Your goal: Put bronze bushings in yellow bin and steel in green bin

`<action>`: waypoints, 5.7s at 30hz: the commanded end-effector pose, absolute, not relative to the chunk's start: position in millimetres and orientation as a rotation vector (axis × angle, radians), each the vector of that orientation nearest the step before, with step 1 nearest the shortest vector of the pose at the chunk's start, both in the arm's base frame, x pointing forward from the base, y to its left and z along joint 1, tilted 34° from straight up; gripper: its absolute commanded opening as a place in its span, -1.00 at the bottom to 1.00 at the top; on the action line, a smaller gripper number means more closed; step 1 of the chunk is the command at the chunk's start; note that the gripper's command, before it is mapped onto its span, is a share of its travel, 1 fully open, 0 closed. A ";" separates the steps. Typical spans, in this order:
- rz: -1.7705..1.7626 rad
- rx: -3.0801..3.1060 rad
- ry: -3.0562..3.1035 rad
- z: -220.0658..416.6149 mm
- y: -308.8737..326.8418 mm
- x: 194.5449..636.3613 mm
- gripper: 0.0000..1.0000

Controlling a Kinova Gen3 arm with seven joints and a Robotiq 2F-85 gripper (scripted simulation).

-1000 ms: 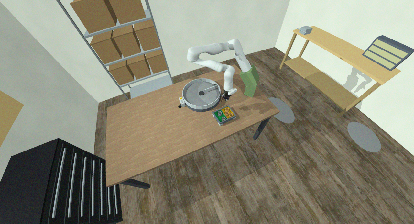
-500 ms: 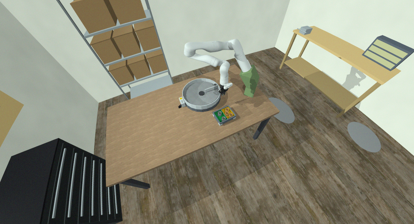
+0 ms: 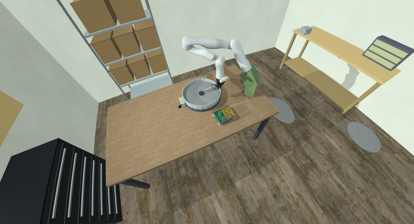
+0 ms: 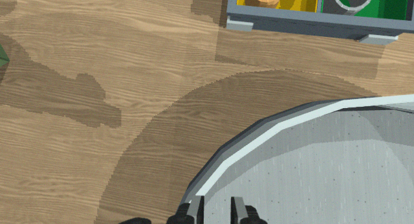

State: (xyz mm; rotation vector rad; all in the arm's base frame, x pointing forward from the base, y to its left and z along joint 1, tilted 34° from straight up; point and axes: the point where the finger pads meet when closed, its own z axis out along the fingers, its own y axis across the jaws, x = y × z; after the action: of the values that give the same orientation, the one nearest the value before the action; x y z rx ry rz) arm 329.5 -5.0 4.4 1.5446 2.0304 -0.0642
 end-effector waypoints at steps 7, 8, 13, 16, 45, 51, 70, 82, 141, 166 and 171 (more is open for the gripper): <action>-0.060 1.562 2.011 29.4 -64.6 332.4 -0.64; -0.057 1.564 2.007 31.0 -68.0 332.8 -0.64; -0.057 1.564 2.006 39.0 -89.8 332.3 -0.64; -0.058 1.564 2.008 42.7 -99.9 332.0 -0.64; -0.058 1.564 2.006 51.4 -123.0 331.4 -0.64; -0.068 1.570 2.012 51.9 -122.4 332.1 -0.64; -0.058 1.564 2.005 51.4 -123.0 331.5 -0.64; -0.107 1.594 2.032 90.8 -53.7 335.5 -0.64; -0.108 1.464 2.091 211.9 169.8 338.9 -0.64; -0.108 1.432 2.105 212.0 169.9 339.0 -0.64; -0.108 1.432 2.105 212.0 169.9 339.0 -0.64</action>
State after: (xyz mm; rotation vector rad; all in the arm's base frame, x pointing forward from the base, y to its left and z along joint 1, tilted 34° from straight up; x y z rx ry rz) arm 339.1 169.4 211.5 1.4331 2.1053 -0.1102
